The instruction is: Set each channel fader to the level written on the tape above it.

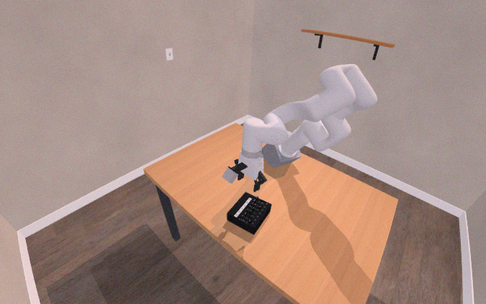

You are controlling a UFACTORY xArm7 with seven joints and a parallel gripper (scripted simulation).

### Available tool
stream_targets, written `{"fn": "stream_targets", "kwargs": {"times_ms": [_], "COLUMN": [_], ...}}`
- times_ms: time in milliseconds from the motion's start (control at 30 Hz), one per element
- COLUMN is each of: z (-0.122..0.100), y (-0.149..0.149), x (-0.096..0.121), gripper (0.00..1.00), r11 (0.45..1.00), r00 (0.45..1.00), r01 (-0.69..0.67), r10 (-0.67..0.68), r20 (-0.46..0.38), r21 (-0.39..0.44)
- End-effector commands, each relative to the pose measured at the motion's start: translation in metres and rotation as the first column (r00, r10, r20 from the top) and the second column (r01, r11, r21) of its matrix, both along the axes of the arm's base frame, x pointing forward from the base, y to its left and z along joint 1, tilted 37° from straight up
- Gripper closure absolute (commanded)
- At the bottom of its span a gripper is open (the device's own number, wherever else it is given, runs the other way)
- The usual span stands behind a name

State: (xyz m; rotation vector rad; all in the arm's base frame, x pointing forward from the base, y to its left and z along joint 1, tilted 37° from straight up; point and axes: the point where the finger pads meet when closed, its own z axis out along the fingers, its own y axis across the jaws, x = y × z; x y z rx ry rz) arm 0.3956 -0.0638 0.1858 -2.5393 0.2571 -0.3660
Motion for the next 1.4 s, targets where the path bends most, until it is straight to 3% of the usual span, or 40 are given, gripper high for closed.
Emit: {"fn": "stream_targets", "kwargs": {"times_ms": [0, 700, 933, 1100, 1200, 1367], "z": [0.007, 0.007, 0.004, -0.004, -0.010, -0.021], "y": [0.022, 0.022, 0.024, 0.029, 0.035, 0.046], "x": [0.005, 0.005, 0.006, 0.009, 0.011, 0.016], "gripper": [0.00, 0.00, 0.00, 0.00, 0.00, 0.00], "r11": [0.998, 0.998, 1.000, 0.990, 0.959, 0.900], "r00": [0.998, 0.998, 1.000, 0.985, 0.943, 0.871], "r01": [-0.062, -0.061, -0.012, 0.141, 0.282, 0.434], "r10": [0.062, 0.061, 0.012, -0.141, -0.281, -0.428], "r20": [0.033, 0.032, -0.003, -0.102, -0.180, -0.241], "r21": [-0.009, -0.009, -0.006, -0.007, -0.020, -0.031]}}
